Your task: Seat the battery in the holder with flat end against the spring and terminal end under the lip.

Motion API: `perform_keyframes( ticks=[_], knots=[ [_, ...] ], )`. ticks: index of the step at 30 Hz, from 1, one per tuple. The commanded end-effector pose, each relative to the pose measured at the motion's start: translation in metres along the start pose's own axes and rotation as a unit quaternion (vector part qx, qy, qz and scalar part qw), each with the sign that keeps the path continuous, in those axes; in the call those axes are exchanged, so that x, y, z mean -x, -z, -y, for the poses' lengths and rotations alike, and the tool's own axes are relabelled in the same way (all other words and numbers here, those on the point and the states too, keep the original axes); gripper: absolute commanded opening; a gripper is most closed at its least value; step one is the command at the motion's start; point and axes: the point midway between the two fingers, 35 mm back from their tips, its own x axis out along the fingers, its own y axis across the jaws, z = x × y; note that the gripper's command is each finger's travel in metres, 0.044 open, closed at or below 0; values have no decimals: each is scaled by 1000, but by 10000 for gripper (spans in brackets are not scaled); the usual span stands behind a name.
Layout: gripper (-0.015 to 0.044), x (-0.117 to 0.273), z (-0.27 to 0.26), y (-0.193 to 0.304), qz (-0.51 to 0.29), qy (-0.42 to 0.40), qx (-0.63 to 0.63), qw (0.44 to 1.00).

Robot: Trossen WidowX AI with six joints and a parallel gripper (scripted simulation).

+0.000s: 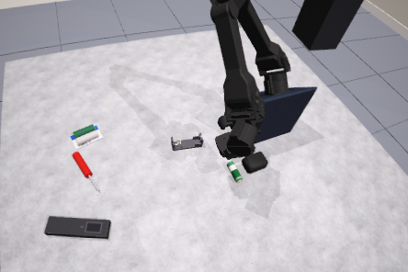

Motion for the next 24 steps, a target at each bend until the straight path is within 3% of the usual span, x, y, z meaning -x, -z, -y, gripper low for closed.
perform_keyframes(
  ticks=[1,5,17,19,24],
  knots=[
    [0,30,-4,-5,8,-7,-6,1000],
    [0,62,-3,-2,7,-7,-8,1000],
    [0,61,-3,-2,8,-6,-4,1000],
    [53,59,-4,-2,7,-6,-39,999],
    [184,37,-12,-4,6,-8,-289,957]
  ],
)
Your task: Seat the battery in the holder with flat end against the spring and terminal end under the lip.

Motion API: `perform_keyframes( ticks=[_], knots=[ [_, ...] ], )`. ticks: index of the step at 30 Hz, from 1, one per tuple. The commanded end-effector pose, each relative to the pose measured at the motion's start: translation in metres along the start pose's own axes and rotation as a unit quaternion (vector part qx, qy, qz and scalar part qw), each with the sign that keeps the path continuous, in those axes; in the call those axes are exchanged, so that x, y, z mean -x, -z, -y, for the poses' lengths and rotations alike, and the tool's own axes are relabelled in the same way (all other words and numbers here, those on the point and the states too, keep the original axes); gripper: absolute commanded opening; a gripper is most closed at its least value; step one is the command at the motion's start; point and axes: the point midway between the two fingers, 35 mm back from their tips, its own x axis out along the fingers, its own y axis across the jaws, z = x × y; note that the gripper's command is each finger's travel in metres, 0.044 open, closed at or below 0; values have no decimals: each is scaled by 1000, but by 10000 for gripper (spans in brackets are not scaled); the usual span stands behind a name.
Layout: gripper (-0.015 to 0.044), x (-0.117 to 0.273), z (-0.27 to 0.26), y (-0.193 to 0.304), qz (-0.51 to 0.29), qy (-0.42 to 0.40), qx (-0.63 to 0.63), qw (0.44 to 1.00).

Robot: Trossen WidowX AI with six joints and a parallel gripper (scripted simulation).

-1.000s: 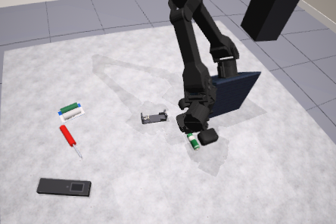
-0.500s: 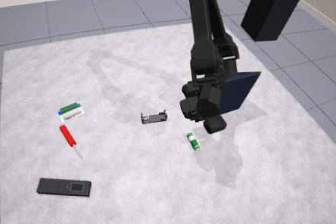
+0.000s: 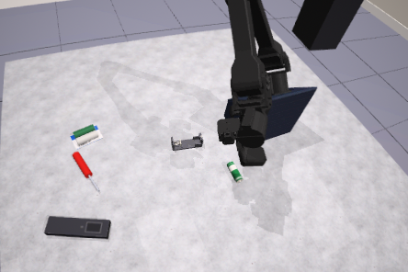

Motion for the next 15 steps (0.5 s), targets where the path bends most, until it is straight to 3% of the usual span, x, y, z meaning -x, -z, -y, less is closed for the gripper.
perform_keyframes(
  ticks=[1,3,9,15],
  knots=[
    [210,-17,-4,2,0,3,-182,983],
    [242,-27,-7,3,0,3,-285,959],
    [242,-53,-13,7,1,3,-561,828],
    [242,-56,-14,7,1,3,-589,808]
  ],
)
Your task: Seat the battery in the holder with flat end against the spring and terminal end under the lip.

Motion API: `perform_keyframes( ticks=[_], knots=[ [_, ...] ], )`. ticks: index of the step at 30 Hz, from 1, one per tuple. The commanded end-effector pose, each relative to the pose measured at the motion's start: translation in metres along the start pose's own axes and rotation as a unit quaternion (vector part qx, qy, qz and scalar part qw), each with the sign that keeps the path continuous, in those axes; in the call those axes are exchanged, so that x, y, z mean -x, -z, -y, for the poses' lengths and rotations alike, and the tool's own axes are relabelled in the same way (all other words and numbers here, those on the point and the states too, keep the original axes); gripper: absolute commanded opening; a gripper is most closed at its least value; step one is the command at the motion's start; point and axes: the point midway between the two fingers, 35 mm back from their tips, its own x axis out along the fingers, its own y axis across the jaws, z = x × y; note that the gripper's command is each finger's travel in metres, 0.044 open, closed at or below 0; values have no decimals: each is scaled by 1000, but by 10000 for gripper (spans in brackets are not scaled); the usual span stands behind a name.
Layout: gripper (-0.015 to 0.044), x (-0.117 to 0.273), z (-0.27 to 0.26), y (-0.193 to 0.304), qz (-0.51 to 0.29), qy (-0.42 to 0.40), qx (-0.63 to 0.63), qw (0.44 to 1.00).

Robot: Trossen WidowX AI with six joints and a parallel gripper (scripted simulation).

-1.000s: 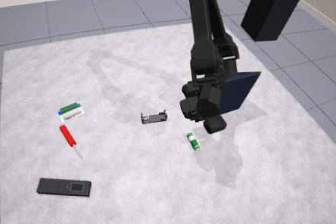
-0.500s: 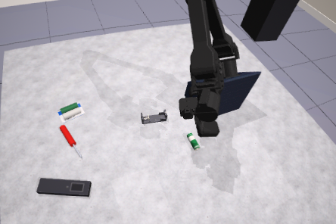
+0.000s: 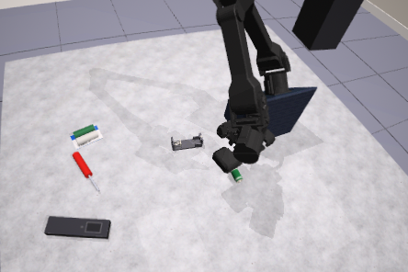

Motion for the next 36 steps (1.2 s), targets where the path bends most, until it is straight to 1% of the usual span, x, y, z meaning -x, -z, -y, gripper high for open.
perform_keyframes(
  ticks=[1,10,36],
  knots=[
    [242,-11,2,1,3,1,-119,993],
    [242,-12,1,1,3,1,-119,993],
    [242,-55,1,1,4,1,-119,993]
  ],
)
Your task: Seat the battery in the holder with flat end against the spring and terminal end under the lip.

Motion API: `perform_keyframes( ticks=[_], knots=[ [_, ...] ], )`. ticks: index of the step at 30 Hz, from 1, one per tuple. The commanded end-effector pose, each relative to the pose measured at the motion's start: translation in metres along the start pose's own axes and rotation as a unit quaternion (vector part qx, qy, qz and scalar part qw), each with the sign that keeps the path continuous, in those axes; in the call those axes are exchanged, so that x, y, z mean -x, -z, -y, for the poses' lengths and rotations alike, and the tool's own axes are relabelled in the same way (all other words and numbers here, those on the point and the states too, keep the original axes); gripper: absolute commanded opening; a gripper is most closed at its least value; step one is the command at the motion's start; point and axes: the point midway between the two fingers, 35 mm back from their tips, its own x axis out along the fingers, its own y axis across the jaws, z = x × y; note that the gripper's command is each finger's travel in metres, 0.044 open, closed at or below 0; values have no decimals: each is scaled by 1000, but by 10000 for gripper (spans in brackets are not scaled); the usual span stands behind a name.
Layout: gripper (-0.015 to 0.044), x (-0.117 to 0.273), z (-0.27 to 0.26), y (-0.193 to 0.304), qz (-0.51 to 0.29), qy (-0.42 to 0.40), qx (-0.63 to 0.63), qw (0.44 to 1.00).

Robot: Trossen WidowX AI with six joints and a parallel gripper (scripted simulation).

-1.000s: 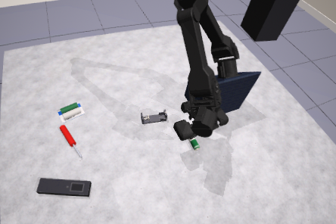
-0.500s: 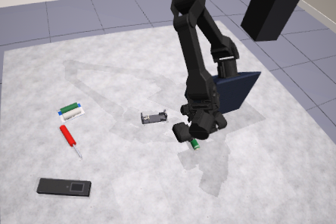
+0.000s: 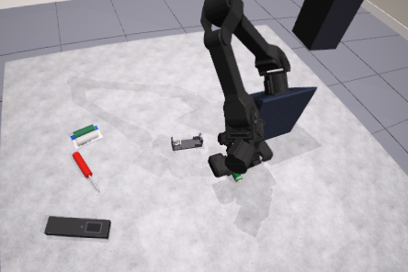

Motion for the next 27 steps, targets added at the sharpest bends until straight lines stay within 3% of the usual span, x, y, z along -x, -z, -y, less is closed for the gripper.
perform_keyframes(
  ticks=[1,6,11,15,21,27],
  knots=[
    [242,-6,1,-1,2,0,3,1000],
    [242,-12,1,-2,2,0,3,1000],
    [111,-12,1,-2,2,0,3,1000],
    [85,-12,1,-2,2,0,3,1000],
    [81,-6,1,-1,2,0,3,1000],
    [81,37,1,0,1,0,3,1000]
  ],
)
